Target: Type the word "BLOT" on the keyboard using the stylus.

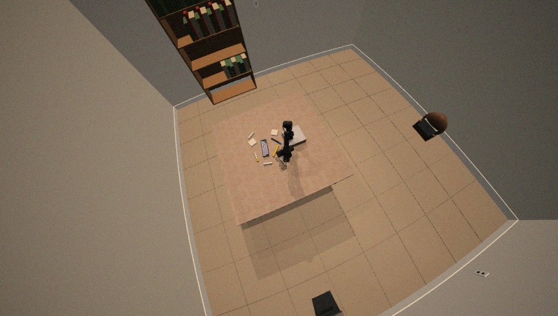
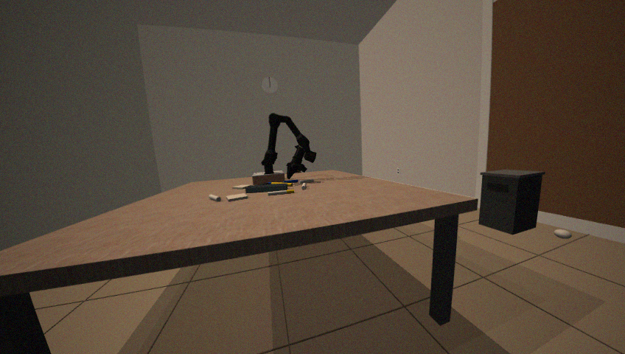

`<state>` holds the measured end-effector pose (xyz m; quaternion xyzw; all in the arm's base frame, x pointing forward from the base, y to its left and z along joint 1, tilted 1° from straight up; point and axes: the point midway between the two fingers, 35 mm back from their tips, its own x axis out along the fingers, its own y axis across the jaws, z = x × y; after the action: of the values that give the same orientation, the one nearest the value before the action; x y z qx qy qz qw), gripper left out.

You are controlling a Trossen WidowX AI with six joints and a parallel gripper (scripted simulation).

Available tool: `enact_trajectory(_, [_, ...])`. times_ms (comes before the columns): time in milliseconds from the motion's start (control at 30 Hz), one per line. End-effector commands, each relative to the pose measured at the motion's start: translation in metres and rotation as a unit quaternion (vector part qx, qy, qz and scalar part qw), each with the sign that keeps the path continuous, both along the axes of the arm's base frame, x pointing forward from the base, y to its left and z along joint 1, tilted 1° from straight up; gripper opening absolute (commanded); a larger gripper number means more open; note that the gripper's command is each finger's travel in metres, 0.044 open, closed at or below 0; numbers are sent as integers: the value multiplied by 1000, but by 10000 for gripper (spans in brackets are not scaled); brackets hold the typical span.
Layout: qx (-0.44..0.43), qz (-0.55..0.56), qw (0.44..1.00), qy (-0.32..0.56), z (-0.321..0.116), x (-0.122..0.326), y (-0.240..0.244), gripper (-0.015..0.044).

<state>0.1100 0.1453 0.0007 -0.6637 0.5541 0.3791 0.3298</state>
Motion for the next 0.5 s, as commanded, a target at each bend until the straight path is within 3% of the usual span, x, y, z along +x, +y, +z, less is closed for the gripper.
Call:
enact_trajectory(0, [0, 2, 1000, 1, -4, 0, 0, 150])
enact_trajectory(467, [0, 2, 1000, 1, -14, 0, 0, 150])
